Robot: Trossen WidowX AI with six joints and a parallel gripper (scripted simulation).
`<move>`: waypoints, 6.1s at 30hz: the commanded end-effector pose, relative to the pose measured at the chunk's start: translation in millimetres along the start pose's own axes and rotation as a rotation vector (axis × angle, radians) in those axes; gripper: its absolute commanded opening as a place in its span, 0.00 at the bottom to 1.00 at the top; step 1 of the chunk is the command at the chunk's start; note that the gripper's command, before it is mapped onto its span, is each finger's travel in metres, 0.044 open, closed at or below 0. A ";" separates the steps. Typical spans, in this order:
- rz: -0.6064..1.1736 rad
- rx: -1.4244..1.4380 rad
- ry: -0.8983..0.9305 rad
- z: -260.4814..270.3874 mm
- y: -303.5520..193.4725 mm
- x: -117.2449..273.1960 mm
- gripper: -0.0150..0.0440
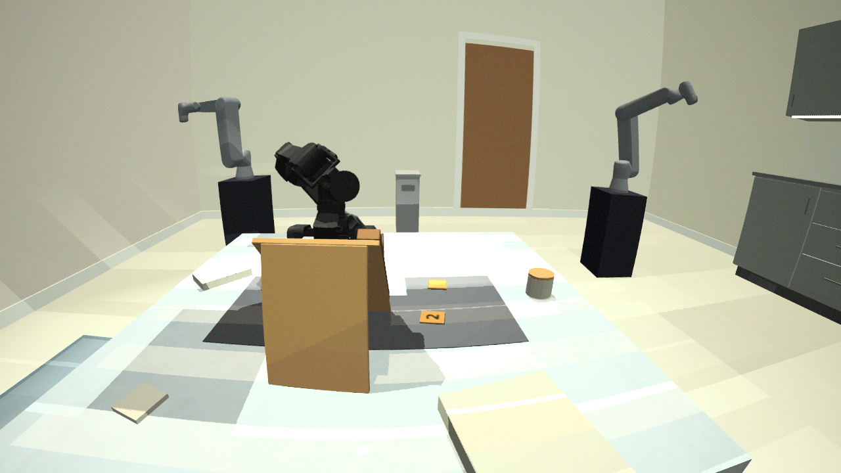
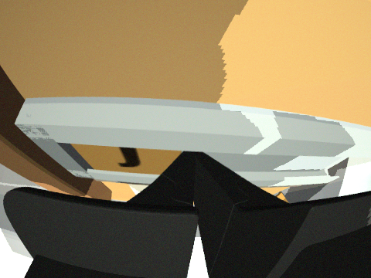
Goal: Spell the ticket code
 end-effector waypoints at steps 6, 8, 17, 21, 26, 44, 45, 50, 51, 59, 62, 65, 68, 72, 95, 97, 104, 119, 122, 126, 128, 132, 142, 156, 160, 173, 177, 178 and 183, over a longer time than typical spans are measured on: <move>-0.003 -0.003 0.004 1.0 -4.8 5.5 0.25; -0.003 -0.003 0.004 1.5 -6.5 7.4 0.25; -0.002 -0.003 0.005 4.1 -16.4 18.2 0.25; -0.002 -0.002 0.005 5.0 -19.7 21.9 0.25; -0.049 0.132 0.022 -0.3 -24.8 36.7 0.39; -0.594 1.551 -0.122 -58.1 -137.3 151.8 1.00; -0.594 1.551 -0.122 -58.1 -137.3 151.8 1.00; -0.594 1.551 -0.122 -58.1 -137.3 151.8 1.00; -0.594 1.551 -0.122 -58.1 -137.3 151.8 1.00; -0.594 1.551 -0.122 -58.1 -137.3 151.8 1.00; -0.594 1.551 -0.122 -58.1 -137.3 151.8 1.00; -0.594 1.551 -0.122 -58.1 -137.3 151.8 1.00; -0.559 1.382 -0.072 -61.7 -133.4 141.7 0.87; -0.457 0.917 0.036 -72.0 -125.3 113.3 0.83; 0.012 -1.361 0.065 -121.4 -142.1 -28.0 0.83; 0.034 -1.510 0.041 -124.0 -146.0 -36.7 0.83; 0.092 -2.028 -0.072 -132.1 -162.7 -66.2 0.83; 0.108 -2.316 -0.154 -136.8 -178.2 -81.2 0.83; 0.108 -2.316 -0.154 -136.8 -178.2 -81.2 0.83; 0.108 -2.316 -0.154 -137.4 -179.1 -81.0 0.83; 0.108 -2.316 -0.154 -137.4 -179.2 -82.1 0.83; 0.109 -2.316 -0.154 -136.9 -180.9 -96.6 0.83; 0.106 -2.316 -0.156 -136.6 -185.6 -113.3 0.83; 0.106 -2.316 -0.156 -136.2 -187.1 -124.4 0.83; 0.105 -2.316 -0.156 -136.0 -188.1 -130.4 0.83; 0.105 -2.316 -0.156 -136.0 -188.6 -132.4 0.83; 0.105 -2.316 -0.156 -135.9 -188.6 -132.4 0.76; 0.105 -2.316 -0.156 -135.9 -188.6 -132.4 0.75; 0.105 -2.316 -0.156 -135.9 -188.6 -132.4 0.70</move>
Point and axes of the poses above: the point midway between the two fingers, 35 mm back from their tips, its own x axis back along the fingers, its own z axis across the jaws, y = z × x, the point moved 9 cm from there along x, back along the fingers, and after that the axes turned 14 degrees about x, right-handed, at the moved point
